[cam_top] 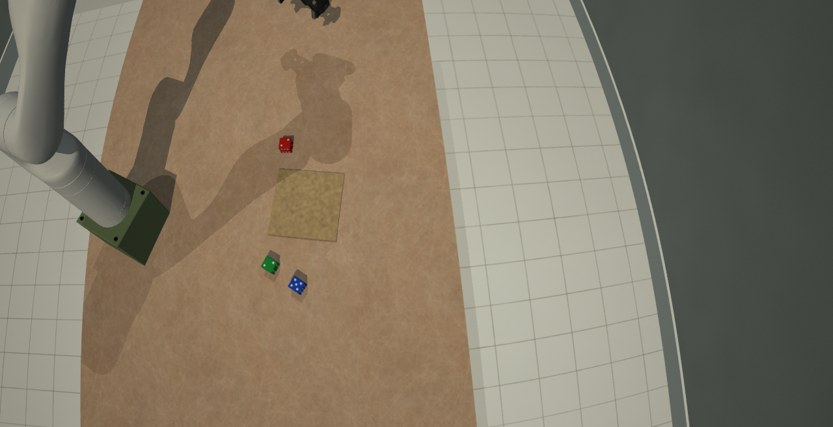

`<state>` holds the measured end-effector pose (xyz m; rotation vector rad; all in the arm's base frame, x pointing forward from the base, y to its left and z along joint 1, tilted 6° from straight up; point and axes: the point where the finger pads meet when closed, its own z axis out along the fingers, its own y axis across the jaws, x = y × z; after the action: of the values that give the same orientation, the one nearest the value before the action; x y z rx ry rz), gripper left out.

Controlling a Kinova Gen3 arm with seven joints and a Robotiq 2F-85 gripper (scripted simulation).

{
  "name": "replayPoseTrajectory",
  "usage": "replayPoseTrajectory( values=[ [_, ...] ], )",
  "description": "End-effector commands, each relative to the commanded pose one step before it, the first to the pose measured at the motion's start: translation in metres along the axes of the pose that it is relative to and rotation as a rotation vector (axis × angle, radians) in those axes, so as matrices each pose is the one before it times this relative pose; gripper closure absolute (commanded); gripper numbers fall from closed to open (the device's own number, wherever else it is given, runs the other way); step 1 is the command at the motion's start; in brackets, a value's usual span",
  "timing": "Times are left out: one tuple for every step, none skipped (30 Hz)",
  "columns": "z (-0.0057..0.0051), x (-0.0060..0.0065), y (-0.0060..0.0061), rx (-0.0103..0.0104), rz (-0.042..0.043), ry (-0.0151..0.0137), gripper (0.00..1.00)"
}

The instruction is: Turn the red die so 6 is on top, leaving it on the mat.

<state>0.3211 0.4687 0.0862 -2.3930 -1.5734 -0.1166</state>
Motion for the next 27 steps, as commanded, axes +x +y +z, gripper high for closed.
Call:
replayPoseTrajectory(
  values=[
    [-0.01098, -0.03469, 0.06025, -0.03018, 0.16407, -0.00548, 0.0],
    [-0.00045, -0.0014, 0.00362, 0.0, 0.0, 0.0, 0.0],
    [-0.00433, -0.01516, 0.02529, -0.01523, 0.09162, -0.00192, 0.0],
    [-0.00057, -0.00171, 0.00489, 0.0, 0.0, 0.0, 0.0],
    [0.0, 0.0, 0.0, 0.0, 0.0, 0.0, 0.0],
    [-0.00485, -0.01633, 0.03006, -0.01467, 0.09259, -0.00115, 0.0],
    [0.0, 0.0, 0.0, 0.0, 0.0, 0.0, 0.0],
    [-0.00468, -0.01527, 0.02993, -0.01402, 0.09306, -0.00043, 0.0],
    [0.0, 0.0, 0.0, 0.0, 0.0, 0.0, 0.0],
    [0.0, 0.0, 0.0, 0.0, 0.0, 0.0, 0.0],
    [0.0, 0.0, 0.0, 0.0, 0.0, 0.0, 0.0],
    [-0.0045, -0.01415, 0.02961, -0.0133, 0.09303, 0.00025, 0.0],
    [-0.00341, -0.01021, 0.02331, -0.01002, 0.07368, 0.00064, 0.0],
    [-0.00083, -0.00234, 0.00599, -0.00249, 0.01882, 0.00022, 0.0],
    [0.0, 0.0, 0.0, 0.0, 0.0, 0.0, 0.0],
    [-0.00408, -0.01181, 0.02842, -0.01169, 0.09147, 0.0014, 0.0],
    [0.0, 0.0, 0.0, 0.0, 0.0, 0.0, 0.0],
    [-0.00385, -0.01063, 0.02758, -0.01084, 0.08993, 0.00186, 0.0],
    [0.0, 0.0, 0.0, 0.0, 0.0, 0.0, 0.0],
    [-0.00361, -0.00949, 0.02658, -0.00998, 0.08792, 0.00224, 0.0],
    [0.0, 0.0, 0.0, 0.0, 0.0, 0.0, 0.0],
    [-0.00336, -0.00838, 0.02545, -0.00912, 0.08543, 0.00254, 0.0],
    [0.0, 0.0, 0.0, 0.0, 0.0, 0.0, 0.0],
    [-0.00312, -0.00733, 0.0242, -0.00828, 0.08249, 0.00276, 0.0],
    [0.0, 0.0, 0.0, 0.0, 0.0, 0.0, 0.0],
    [-0.00288, -0.00635, 0.02285, -0.00747, 0.07913, 0.0029, 0.0],
    [0.0, 0.0, 0.0, 0.0, 0.0, 0.0, 0.0]
  ],
)
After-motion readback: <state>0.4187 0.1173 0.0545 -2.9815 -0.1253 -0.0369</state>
